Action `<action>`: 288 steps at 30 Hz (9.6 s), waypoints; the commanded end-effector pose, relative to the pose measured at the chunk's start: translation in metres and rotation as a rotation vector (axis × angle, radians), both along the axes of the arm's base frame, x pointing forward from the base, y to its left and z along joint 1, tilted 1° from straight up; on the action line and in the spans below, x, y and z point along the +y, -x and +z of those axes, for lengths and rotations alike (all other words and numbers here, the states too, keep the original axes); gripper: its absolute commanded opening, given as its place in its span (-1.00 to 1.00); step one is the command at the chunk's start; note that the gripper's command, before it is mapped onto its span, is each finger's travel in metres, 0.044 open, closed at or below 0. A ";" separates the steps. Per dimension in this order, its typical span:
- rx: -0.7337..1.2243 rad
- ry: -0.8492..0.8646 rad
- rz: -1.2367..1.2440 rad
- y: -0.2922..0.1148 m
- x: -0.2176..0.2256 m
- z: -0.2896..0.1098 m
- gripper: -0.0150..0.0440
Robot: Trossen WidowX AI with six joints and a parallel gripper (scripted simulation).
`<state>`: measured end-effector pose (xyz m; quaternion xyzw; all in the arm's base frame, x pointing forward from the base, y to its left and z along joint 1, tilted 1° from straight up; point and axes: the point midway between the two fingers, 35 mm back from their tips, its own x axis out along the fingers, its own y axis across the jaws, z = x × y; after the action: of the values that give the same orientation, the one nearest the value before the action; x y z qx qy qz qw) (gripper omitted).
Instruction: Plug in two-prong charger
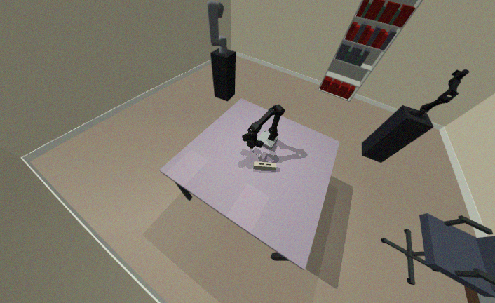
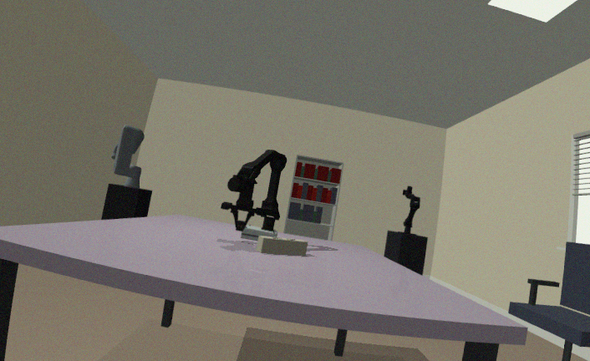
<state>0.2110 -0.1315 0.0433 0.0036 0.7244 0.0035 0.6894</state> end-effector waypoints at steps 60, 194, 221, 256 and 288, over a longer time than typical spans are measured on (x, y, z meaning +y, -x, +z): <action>-0.007 -0.007 0.384 -0.034 0.103 -0.034 -0.49; -0.012 -0.008 0.417 -0.081 0.133 -0.034 -0.49; -0.012 -0.008 0.417 -0.082 0.134 -0.034 -0.49; -0.012 -0.008 0.417 -0.086 0.135 -0.034 -0.49; -0.012 -0.009 0.417 -0.087 0.136 -0.034 -0.49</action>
<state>0.2951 0.0029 0.0081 -0.1458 0.7079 0.1487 0.6749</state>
